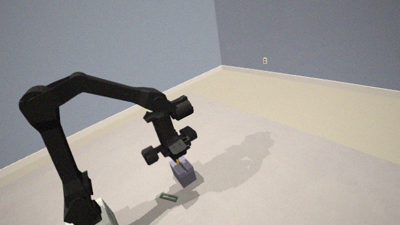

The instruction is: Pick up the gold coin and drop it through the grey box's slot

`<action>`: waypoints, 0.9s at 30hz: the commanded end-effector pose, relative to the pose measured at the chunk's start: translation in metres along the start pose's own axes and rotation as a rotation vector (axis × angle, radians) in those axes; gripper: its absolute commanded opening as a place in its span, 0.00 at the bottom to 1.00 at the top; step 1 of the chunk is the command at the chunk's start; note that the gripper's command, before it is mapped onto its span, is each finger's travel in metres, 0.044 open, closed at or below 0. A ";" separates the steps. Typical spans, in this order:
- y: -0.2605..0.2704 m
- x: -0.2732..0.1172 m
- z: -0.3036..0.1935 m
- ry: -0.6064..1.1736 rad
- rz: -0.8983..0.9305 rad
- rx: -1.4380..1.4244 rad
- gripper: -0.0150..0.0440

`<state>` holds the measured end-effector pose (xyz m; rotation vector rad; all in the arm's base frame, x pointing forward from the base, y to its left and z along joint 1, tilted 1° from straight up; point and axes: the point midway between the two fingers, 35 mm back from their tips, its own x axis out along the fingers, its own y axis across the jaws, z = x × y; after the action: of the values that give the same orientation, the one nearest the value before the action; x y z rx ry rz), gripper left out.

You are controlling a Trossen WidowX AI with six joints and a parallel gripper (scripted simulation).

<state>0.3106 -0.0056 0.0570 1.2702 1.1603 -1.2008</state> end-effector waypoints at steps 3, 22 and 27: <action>0.013 0.002 -0.007 0.001 -0.001 0.003 0.25; 0.012 0.002 -0.008 0.001 0.002 0.001 0.25; 0.013 0.003 -0.009 0.001 0.002 0.007 0.25</action>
<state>0.3230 0.0021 0.0556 1.2720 1.1588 -1.1986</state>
